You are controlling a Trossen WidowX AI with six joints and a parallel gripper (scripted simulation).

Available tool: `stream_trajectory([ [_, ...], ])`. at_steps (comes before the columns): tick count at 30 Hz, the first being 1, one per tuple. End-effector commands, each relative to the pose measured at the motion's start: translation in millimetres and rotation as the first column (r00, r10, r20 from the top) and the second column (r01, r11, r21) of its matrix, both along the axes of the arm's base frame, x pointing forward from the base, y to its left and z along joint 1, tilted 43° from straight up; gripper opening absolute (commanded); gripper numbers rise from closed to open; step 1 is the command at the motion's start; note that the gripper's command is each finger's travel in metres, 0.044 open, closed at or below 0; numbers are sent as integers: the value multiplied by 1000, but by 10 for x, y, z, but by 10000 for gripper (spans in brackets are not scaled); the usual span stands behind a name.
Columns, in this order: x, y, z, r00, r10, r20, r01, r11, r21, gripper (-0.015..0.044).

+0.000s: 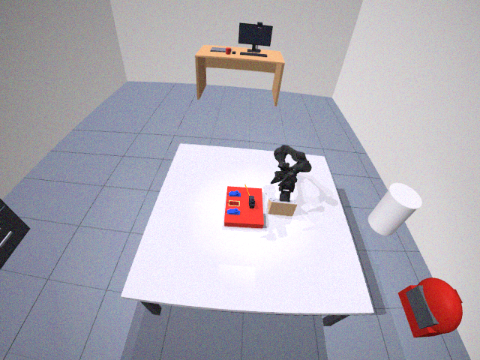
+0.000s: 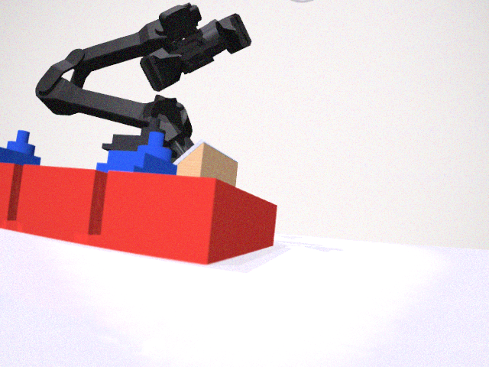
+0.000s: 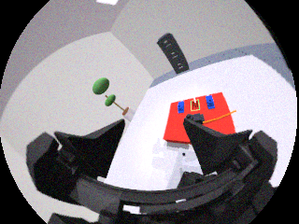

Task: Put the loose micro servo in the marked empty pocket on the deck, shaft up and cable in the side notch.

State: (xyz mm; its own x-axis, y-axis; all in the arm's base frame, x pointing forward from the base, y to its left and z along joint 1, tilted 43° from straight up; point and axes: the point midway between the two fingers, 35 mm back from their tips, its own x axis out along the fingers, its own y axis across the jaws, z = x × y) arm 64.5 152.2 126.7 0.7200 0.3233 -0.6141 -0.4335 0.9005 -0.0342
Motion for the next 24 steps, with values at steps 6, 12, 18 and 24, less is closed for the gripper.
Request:
stream_trajectory([
  [6,190,0,-29,965,-256,-61,255,967,-20,440],
  [12,332,-25,-68,904,-418,-90,416,908,-41,440],
  [18,486,-60,-115,809,-578,-111,575,816,-59,440],
  [24,641,-110,-174,694,-709,-125,704,705,-84,440],
])
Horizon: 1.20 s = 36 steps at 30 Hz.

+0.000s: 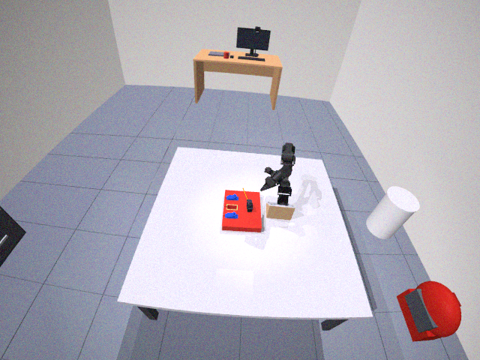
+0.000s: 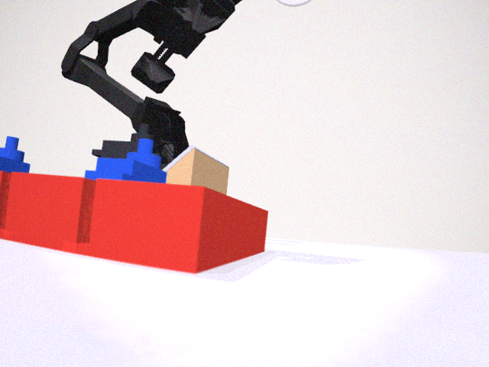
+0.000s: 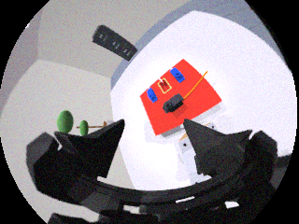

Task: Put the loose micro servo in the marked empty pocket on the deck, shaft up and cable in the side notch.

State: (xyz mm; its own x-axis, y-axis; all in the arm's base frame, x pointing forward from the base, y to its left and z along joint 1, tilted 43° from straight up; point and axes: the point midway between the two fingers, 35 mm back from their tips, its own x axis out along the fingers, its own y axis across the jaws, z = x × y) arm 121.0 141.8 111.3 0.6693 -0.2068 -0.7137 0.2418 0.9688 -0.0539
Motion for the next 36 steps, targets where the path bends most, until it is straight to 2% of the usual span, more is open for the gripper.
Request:
stream_trajectory([
  [1,103,-16,-34,993,-115,-19,115,993,-1,440],
  [15,462,-198,-209,858,-511,-55,511,860,-11,440],
  [20,552,-255,-276,799,-597,-66,597,802,-23,440],
  [30,796,-455,-459,571,-819,-63,819,573,-34,440],
  [36,905,-585,-539,442,-896,-54,895,444,-39,440],
])
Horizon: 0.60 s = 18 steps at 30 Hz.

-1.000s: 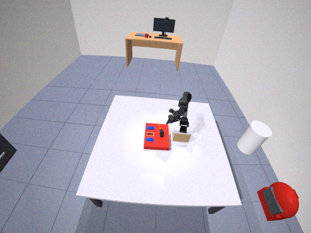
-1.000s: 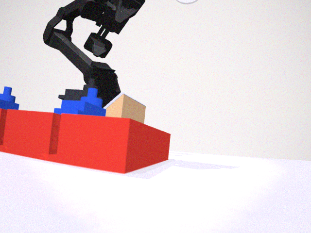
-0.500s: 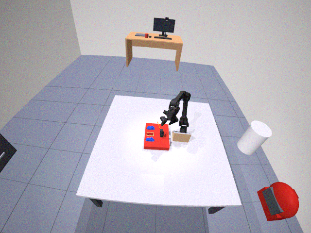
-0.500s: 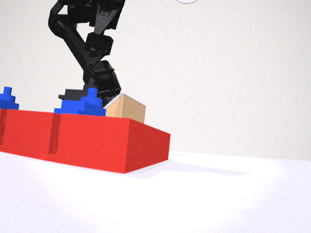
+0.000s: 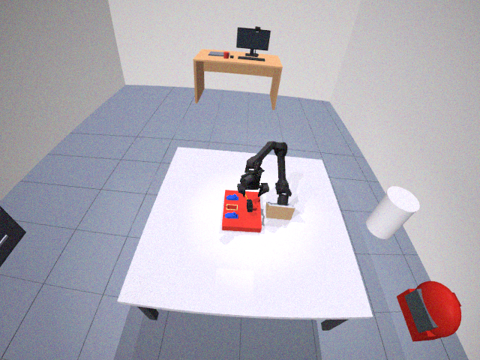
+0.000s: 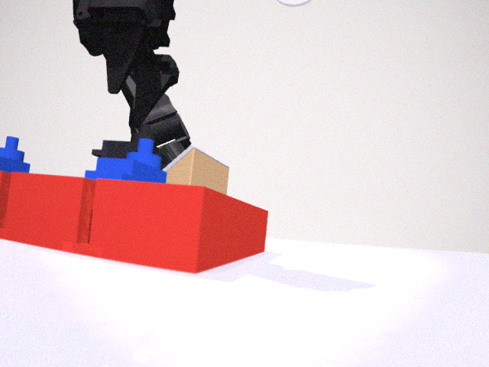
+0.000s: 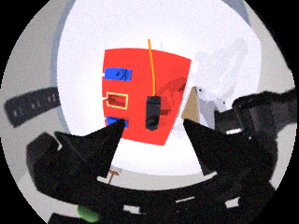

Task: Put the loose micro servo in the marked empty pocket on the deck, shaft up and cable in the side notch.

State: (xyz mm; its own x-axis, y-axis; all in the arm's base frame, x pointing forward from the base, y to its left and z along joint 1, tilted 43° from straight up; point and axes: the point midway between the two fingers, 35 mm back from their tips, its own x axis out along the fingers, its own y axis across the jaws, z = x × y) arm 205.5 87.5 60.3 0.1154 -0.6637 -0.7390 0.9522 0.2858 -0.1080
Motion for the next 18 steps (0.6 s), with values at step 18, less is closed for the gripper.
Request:
stream_trajectory([
  [18,73,-235,-242,997,-78,4,78,997,2,440],
])
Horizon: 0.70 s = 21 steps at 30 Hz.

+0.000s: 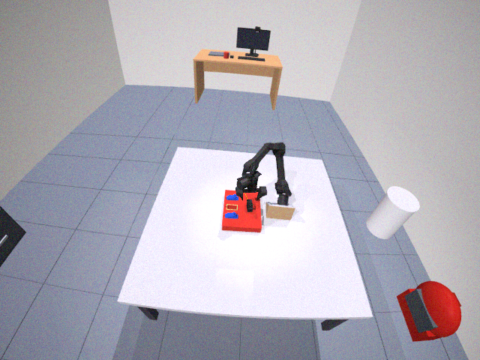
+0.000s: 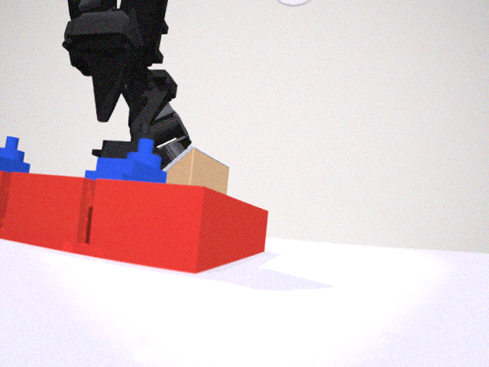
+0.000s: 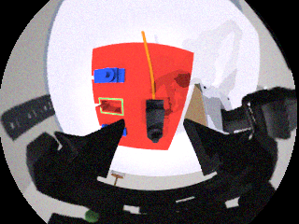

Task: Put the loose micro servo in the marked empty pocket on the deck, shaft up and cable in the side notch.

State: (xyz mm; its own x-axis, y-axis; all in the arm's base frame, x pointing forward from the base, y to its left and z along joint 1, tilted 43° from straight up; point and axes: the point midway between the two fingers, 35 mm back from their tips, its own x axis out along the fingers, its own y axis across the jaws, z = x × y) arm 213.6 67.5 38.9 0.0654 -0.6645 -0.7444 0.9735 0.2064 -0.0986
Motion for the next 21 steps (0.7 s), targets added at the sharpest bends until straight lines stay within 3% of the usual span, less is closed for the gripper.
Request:
stream_trajectory([
  [1,-7,-43,-37,1000,5,-4,-5,1000,-7,440],
  [13,3,-154,-157,1000,5,-3,-5,1000,-8,440],
  [21,3,-154,-157,1000,5,-3,-5,1000,-8,230],
])
